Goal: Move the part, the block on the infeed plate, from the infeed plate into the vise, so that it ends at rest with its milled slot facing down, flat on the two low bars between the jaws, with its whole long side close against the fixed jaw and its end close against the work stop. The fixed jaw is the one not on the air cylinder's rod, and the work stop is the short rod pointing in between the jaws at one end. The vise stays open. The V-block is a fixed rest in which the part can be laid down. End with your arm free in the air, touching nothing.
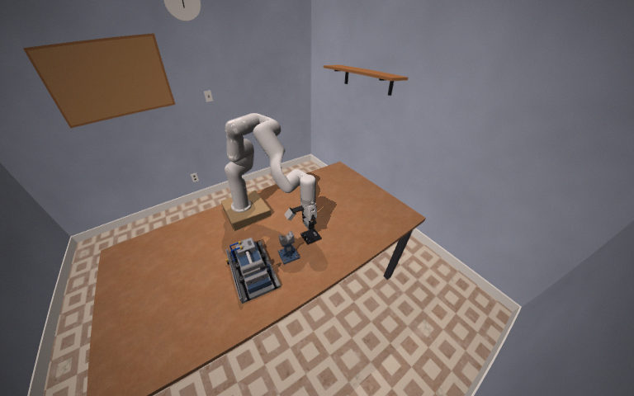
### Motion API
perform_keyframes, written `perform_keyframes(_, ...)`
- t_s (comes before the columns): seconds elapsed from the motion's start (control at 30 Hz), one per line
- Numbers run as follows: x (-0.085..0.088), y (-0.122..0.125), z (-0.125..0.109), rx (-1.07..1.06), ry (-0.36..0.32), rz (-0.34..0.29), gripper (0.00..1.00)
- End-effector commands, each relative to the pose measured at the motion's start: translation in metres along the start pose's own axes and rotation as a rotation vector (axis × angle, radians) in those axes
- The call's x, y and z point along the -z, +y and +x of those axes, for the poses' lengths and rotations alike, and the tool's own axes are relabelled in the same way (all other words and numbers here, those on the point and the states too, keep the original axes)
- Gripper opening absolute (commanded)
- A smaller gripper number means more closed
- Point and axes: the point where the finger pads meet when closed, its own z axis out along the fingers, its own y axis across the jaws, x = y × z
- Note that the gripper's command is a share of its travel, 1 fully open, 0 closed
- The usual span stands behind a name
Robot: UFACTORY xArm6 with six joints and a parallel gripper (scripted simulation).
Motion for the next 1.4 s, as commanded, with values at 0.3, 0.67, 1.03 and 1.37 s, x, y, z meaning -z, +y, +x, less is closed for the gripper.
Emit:
perform_keyframes(0.3,0.056,-0.001,-0.001,0.0,-0.003,0.004,0.0)
perform_keyframes(0.67,0.088,0.0,-0.001,0.0,-0.003,0.004,0.0)
perform_keyframes(1.03,0.111,0.0,-0.001,0.0,-0.003,0.004,0.0)
perform_keyframes(1.37,0.123,0.0,-0.001,0.0,-0.003,0.004,0.0)
